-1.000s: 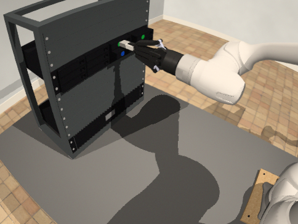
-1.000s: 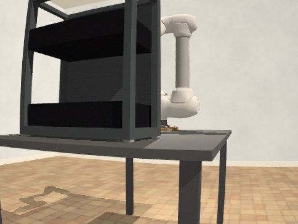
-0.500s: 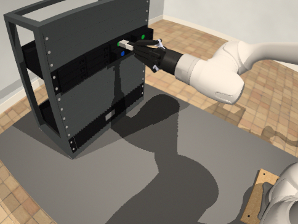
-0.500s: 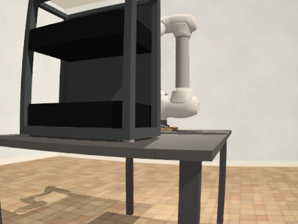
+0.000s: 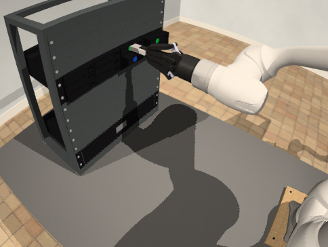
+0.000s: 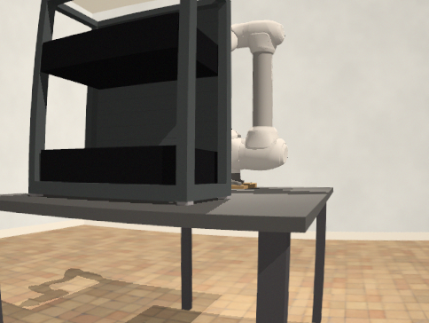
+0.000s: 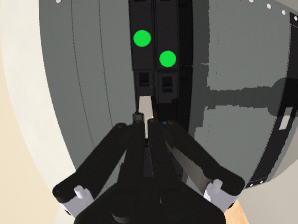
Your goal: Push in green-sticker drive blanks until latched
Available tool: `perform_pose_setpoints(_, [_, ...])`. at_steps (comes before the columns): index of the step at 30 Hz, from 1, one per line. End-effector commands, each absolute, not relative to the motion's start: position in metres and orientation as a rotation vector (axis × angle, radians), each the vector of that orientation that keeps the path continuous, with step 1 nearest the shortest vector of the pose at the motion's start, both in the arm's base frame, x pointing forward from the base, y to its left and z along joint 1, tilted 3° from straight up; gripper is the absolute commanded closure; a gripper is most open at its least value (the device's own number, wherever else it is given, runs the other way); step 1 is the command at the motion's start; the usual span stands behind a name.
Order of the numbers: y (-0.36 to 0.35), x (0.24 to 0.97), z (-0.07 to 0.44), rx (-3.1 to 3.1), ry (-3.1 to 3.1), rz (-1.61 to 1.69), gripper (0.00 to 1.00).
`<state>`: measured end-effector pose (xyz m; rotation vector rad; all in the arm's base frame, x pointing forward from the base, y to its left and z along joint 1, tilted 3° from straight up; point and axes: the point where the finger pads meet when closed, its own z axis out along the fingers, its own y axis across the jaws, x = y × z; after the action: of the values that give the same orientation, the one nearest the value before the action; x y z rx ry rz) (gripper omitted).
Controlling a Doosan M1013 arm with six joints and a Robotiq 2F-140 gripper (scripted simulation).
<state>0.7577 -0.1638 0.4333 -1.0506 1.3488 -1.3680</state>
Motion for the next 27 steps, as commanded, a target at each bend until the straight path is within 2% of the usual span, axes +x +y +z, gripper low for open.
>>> perform_pose_setpoints(1, [-0.1638, 0.7577, 0.4333, -1.051, 1.349, -1.368, 1.00])
perform_pose_setpoints(27, [-0.1647, 0.7617, 0.4335, -1.051, 1.349, -1.368, 1.00])
